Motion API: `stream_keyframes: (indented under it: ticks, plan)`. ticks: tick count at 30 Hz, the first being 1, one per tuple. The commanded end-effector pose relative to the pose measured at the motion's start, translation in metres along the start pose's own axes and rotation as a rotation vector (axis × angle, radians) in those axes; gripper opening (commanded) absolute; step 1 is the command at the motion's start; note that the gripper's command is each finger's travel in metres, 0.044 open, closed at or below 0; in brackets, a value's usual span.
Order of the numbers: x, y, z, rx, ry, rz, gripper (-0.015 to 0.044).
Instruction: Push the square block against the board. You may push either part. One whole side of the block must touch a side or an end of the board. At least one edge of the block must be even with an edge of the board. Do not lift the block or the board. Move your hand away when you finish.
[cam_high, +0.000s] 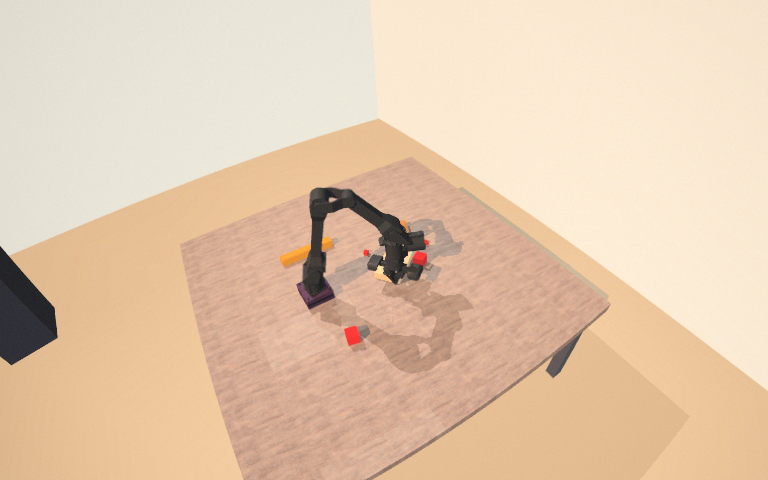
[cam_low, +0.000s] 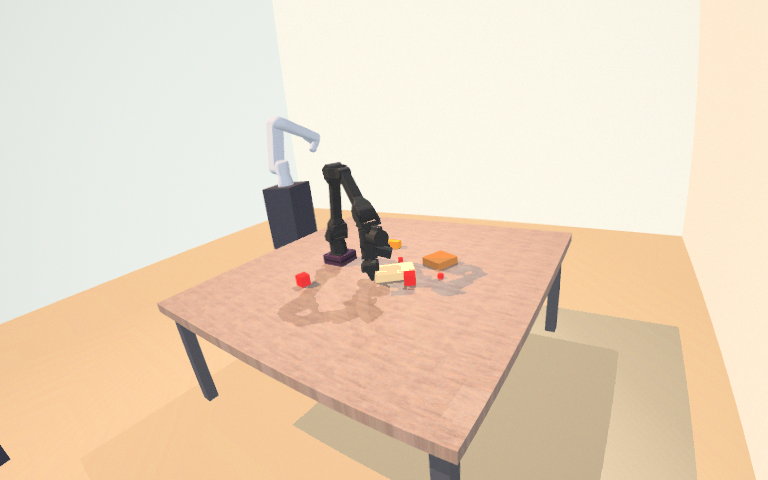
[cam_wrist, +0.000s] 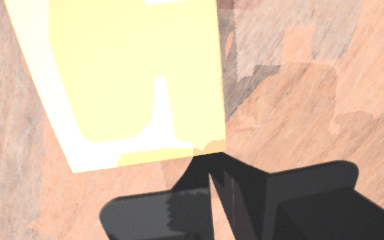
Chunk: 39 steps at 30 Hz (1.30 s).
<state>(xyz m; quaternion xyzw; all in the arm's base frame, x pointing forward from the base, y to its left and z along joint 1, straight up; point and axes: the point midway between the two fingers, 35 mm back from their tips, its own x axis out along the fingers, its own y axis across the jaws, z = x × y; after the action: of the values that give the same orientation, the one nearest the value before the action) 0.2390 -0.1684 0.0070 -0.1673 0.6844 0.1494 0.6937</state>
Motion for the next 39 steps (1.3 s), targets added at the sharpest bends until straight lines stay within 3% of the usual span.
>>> stream_keyframes:
  ticks: [1, 39]
  plan:
    - [0.001, 0.000, 0.006, 0.002, -0.003, 0.005, 0.0000]
    - [0.000, 0.000, 0.055, 0.002, -0.007, 0.005, 0.0000]
